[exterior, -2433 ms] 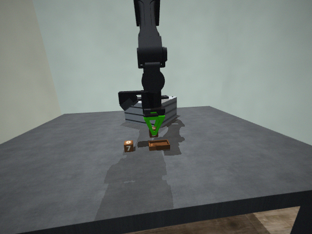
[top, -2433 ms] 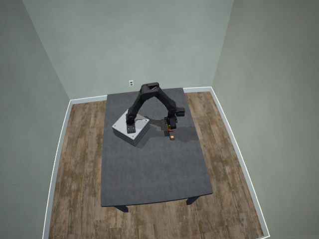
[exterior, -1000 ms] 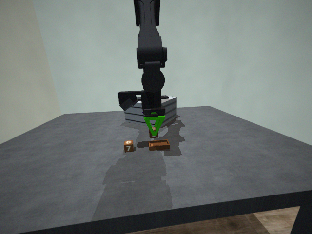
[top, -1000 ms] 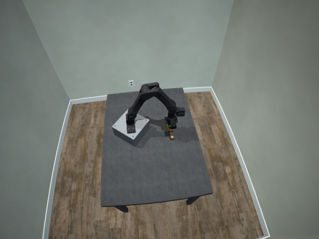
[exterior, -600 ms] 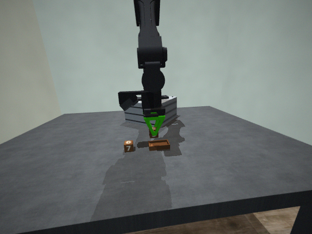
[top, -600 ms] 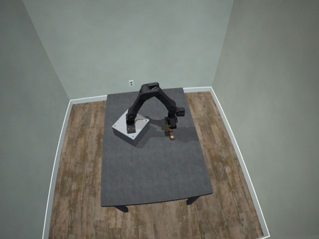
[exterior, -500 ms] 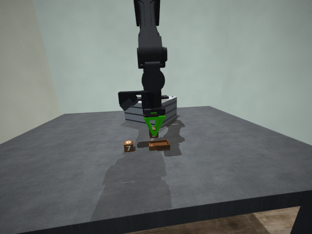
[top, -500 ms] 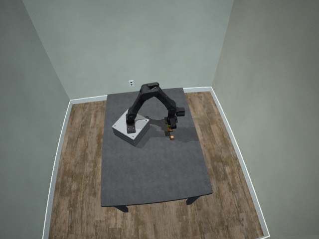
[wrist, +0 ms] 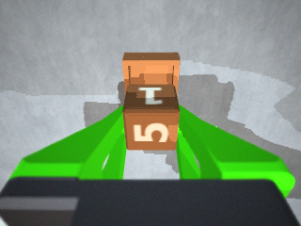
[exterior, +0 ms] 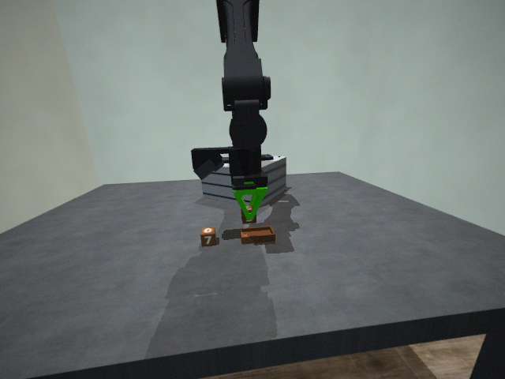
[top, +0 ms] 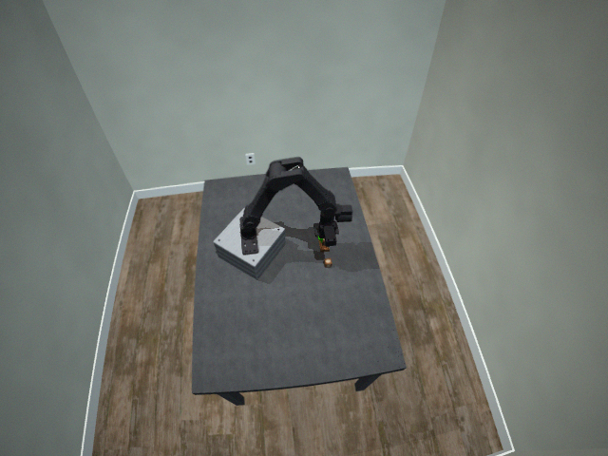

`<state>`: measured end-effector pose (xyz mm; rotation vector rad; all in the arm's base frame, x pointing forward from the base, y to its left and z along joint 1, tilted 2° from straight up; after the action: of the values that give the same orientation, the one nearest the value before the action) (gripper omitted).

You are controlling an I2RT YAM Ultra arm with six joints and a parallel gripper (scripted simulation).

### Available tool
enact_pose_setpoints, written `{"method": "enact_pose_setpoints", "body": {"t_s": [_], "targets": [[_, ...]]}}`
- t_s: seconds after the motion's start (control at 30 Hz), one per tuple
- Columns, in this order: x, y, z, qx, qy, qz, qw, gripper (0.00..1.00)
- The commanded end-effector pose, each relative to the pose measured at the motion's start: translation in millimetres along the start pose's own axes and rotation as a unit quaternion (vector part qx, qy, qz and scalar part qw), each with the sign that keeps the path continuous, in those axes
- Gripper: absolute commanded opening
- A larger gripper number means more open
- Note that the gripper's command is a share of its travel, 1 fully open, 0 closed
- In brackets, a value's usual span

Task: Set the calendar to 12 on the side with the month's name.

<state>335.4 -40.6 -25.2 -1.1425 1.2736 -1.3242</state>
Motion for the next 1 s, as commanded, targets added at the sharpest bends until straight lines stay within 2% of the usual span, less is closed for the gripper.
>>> {"method": "enact_pose_setpoints", "body": {"t_s": [0.0, 0.67, 0.97], "targets": [[0, -2.6, 2, 0.005, -0.001, -0.001, 1.0, 0.26], [0, 2.6, 2, 0.005, -0.001, -0.001, 1.0, 0.26], [0, 10.6, 2, 0.005, -0.001, -0.001, 1.0, 0.26]]}}
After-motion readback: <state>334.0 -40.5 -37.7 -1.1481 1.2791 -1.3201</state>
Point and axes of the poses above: the point where the finger pads meet when closed, its own y axis out along the fingers, its own z axis across the jaws, x = y × z, the point moved 3 cm from there along -y, back along the fingers, and after that the axes turned 5 degrees about y, right-handed, at the moved point
